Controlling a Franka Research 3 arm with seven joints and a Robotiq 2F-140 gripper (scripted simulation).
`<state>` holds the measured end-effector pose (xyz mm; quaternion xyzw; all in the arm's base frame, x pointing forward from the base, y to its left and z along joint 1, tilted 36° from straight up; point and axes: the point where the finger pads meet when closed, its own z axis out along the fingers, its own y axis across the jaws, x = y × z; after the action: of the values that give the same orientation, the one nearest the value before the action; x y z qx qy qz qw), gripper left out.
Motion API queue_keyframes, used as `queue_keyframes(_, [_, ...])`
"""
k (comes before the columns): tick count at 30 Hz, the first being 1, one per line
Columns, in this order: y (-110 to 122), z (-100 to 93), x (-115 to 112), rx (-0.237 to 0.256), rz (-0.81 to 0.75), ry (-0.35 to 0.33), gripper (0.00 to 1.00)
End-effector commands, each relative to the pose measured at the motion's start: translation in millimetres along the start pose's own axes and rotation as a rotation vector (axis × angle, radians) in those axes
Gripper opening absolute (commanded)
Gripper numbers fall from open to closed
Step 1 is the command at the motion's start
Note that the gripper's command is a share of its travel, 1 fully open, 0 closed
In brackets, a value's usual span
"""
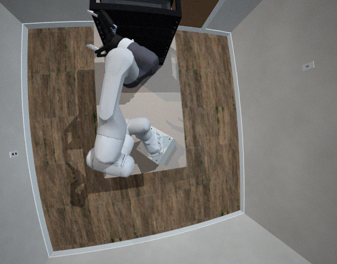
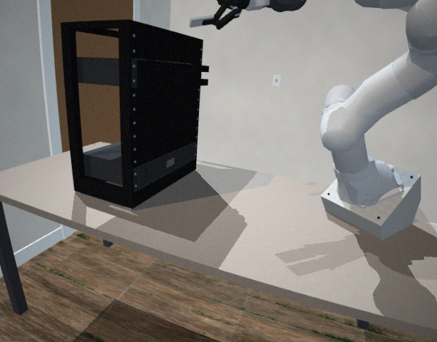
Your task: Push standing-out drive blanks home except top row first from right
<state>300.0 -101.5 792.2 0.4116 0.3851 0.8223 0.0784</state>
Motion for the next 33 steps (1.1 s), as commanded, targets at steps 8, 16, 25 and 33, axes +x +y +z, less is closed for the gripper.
queue_keyframes(8, [52.0,-44.9,-12.0,-0.223,0.227,0.067,1.0])
queue_keyframes(16, [84.7,-93.3,-37.0,-0.399,0.42,0.139,1.0])
queue_keyframes(25, [100.6,-129.4,-62.6,-0.52,0.574,0.196,1.0])
queue_keyframes(33, [109.1,-170.0,-100.4,-0.653,0.774,0.267,1.0])
